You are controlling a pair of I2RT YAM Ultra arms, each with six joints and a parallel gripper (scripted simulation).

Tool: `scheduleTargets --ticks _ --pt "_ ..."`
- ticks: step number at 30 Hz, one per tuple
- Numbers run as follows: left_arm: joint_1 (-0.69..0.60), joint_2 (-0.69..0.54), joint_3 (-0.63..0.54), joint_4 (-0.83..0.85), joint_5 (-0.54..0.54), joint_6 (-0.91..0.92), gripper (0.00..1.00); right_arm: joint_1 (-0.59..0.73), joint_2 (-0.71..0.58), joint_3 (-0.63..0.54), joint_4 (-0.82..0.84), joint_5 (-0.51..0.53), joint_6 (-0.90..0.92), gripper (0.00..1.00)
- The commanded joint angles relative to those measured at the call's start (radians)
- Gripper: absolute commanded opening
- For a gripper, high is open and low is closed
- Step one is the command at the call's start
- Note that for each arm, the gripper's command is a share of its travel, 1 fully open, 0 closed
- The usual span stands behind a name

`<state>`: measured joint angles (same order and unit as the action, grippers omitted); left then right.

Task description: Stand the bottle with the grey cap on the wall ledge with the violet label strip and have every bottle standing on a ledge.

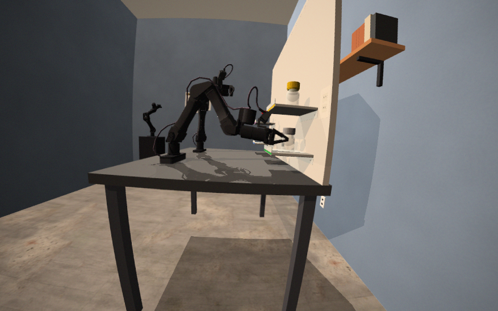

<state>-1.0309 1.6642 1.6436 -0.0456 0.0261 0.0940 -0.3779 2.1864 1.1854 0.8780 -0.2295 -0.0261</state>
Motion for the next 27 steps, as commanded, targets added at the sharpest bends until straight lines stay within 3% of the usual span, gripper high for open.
scheduleTargets --ticks 1,2,4,6,10,23,27 --pt "0.000 -0.003 0.019 -0.012 -0.003 0.001 1.00 0.007 -0.003 0.042 -0.014 0.008 0.007 0.94" --pt "0.000 -0.003 0.019 -0.012 -0.003 0.001 1.00 0.007 -0.003 0.042 -0.014 0.008 0.007 0.94" --pt "0.000 -0.003 0.019 -0.012 -0.003 0.001 1.00 0.007 -0.003 0.042 -0.014 0.008 0.006 0.72" --pt "0.000 -0.003 0.019 -0.012 -0.003 0.001 1.00 0.007 -0.003 0.042 -0.014 0.008 0.006 0.68" --pt "0.000 -0.003 0.019 -0.012 -0.003 0.001 1.00 0.006 -0.015 0.026 0.001 0.006 0.006 0.68" --pt "0.000 -0.003 0.019 -0.012 -0.003 0.001 1.00 0.003 -0.027 0.016 0.006 0.002 0.006 0.47" --pt "0.000 -0.003 0.019 -0.012 -0.003 0.001 1.00 0.003 -0.027 0.016 0.006 0.002 0.006 0.47"
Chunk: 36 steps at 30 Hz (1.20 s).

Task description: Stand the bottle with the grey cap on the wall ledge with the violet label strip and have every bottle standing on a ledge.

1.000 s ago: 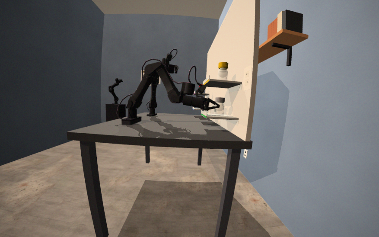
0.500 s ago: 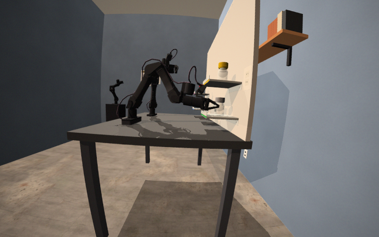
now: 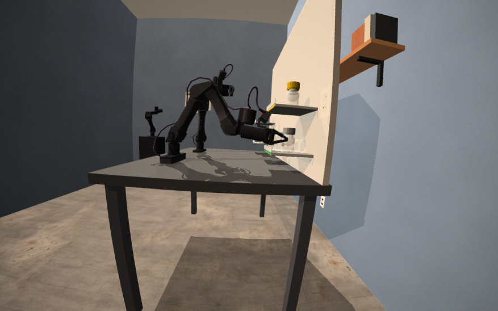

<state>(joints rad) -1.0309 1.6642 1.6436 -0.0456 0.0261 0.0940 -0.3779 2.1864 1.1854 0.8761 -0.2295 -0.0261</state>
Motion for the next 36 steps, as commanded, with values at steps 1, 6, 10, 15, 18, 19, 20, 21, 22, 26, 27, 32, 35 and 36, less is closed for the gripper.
scheduleTargets --ticks 1,6,10,15,18,19,20,21,22,26,27,32,35,36 --pt "0.000 -0.003 0.019 -0.012 -0.003 0.001 1.00 0.003 -0.027 0.016 0.008 0.002 0.006 0.47" --pt "0.000 -0.003 0.019 -0.012 -0.003 0.001 1.00 0.001 -0.031 0.021 0.019 0.000 0.005 0.50" --pt "0.000 -0.003 0.019 -0.012 -0.003 0.001 1.00 0.000 -0.032 0.007 0.024 -0.001 0.005 0.50" --pt "0.000 -0.003 0.019 -0.012 -0.003 0.001 1.00 -0.013 -0.033 -0.009 0.002 0.016 0.006 0.50" --pt "0.000 -0.003 0.019 -0.012 -0.003 0.001 1.00 -0.021 -0.035 -0.020 -0.014 0.028 0.006 0.50" --pt "0.000 -0.003 0.019 -0.012 -0.003 0.001 1.00 -0.024 -0.036 -0.025 -0.017 0.032 0.006 0.50" --pt "0.000 -0.003 0.019 -0.012 -0.003 0.001 1.00 -0.027 -0.037 -0.030 -0.020 0.037 0.006 0.50" --pt "0.000 -0.003 0.019 -0.012 -0.003 0.001 1.00 -0.030 -0.039 -0.037 -0.021 0.040 0.006 0.50" --pt "0.000 -0.003 0.019 -0.012 -0.003 0.001 1.00 -0.033 -0.043 -0.045 -0.021 0.042 0.005 0.50" --pt "0.000 -0.003 0.019 -0.012 -0.003 0.001 1.00 -0.043 -0.059 -0.077 0.001 0.043 0.004 0.50" --pt "0.000 -0.003 0.019 -0.012 -0.003 0.001 1.00 -0.045 -0.065 -0.088 0.005 0.034 0.003 0.50" --pt "0.000 -0.003 0.019 -0.012 -0.003 0.001 1.00 -0.052 -0.082 -0.119 0.017 0.026 0.001 0.50" --pt "0.000 -0.003 0.019 -0.012 -0.003 0.001 1.00 -0.055 -0.104 -0.153 0.041 -0.002 -0.002 0.50" --pt "0.000 -0.003 0.019 -0.012 -0.003 0.001 1.00 -0.057 -0.108 -0.161 0.045 -0.004 -0.002 0.50"
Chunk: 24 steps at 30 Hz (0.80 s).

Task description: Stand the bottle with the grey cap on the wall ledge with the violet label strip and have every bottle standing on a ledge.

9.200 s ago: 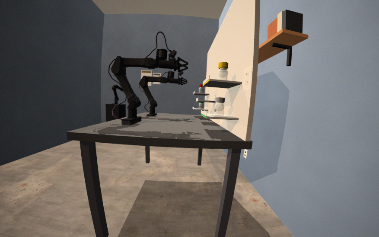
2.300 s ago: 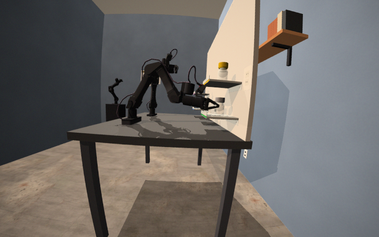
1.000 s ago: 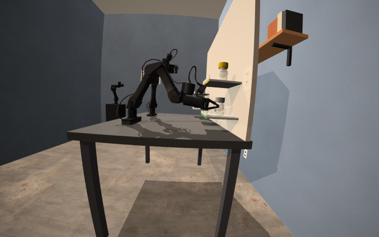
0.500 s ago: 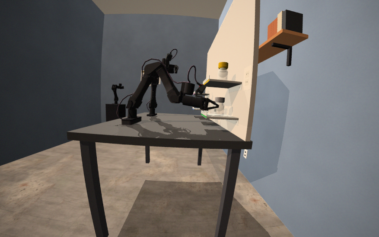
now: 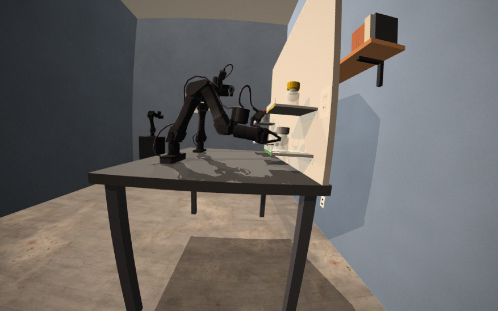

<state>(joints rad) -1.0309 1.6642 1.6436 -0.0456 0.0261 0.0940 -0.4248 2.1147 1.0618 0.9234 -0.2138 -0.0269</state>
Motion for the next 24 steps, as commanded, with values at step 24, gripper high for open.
scheduleTargets --ticks 24 --pt "0.000 -0.003 0.019 -0.012 -0.003 0.001 1.00 0.005 -0.085 -0.074 0.029 -0.071 -0.004 0.50"
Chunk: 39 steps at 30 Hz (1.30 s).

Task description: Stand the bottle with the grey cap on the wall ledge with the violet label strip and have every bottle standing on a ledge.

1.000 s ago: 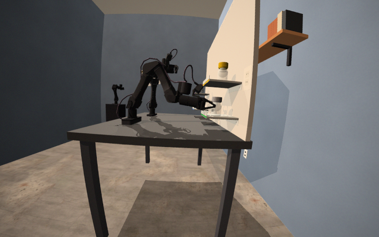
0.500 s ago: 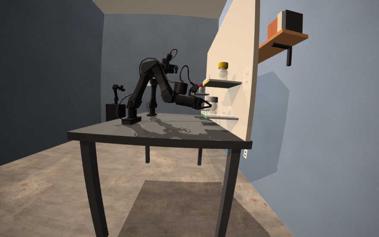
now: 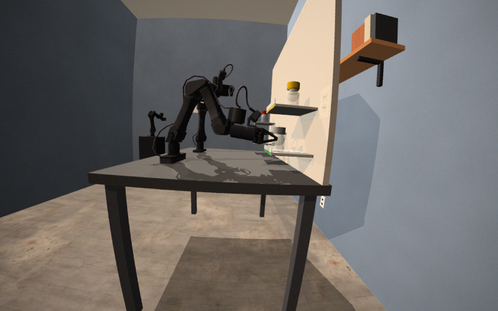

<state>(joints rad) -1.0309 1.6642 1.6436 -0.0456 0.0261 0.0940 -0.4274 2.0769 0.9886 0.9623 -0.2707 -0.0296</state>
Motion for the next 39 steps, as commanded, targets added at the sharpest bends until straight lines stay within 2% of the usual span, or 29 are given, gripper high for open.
scheduleTargets --ticks 1,12,25,39 --pt "0.000 -0.003 0.019 -0.012 -0.003 0.001 1.00 0.007 -0.058 0.003 -0.023 -0.015 -0.001 0.50" --pt "0.000 -0.003 0.019 -0.012 -0.003 0.001 1.00 0.000 -0.205 0.073 -0.227 -0.016 -0.002 0.50" --pt "0.000 -0.003 0.019 -0.012 -0.003 0.001 1.00 0.000 -0.203 0.081 -0.224 -0.016 -0.003 0.50" --pt "0.000 -0.003 0.019 -0.012 -0.003 0.001 1.00 -0.023 -0.223 0.023 -0.243 -0.006 -0.003 0.50"
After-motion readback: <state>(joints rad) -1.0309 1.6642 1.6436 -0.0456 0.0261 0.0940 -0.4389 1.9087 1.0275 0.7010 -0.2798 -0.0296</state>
